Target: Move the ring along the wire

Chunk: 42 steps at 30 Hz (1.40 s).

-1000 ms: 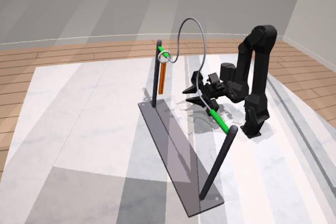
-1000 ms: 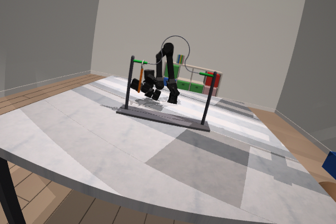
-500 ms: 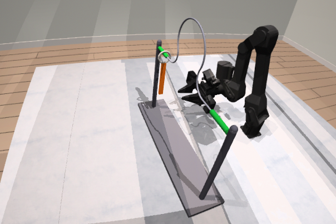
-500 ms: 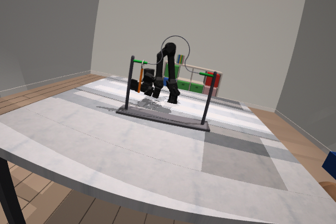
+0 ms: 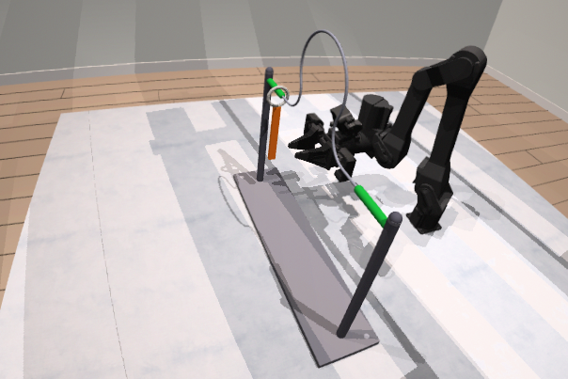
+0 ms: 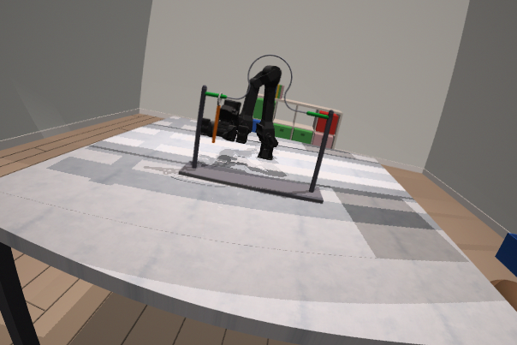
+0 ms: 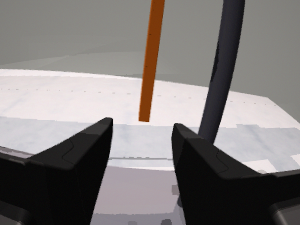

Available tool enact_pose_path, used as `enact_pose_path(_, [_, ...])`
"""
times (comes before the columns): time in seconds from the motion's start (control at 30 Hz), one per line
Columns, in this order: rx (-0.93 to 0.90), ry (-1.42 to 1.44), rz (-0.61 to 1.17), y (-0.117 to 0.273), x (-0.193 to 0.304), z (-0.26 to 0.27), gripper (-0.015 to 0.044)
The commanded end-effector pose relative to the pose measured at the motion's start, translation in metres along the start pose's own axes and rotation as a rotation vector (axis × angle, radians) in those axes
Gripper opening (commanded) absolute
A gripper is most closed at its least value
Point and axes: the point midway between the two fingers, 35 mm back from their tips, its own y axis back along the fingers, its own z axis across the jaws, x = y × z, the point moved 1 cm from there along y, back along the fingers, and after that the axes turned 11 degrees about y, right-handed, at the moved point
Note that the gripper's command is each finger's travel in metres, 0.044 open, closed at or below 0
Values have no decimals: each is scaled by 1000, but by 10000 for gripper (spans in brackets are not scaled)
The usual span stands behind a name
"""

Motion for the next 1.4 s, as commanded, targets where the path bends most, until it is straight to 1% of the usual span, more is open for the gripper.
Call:
enact_pose_path(0.0, [4,-6,-3,-5,-2,-2,160])
enact_pose_path(1.37, [5,-6,-9,-70,-4,-3,160])
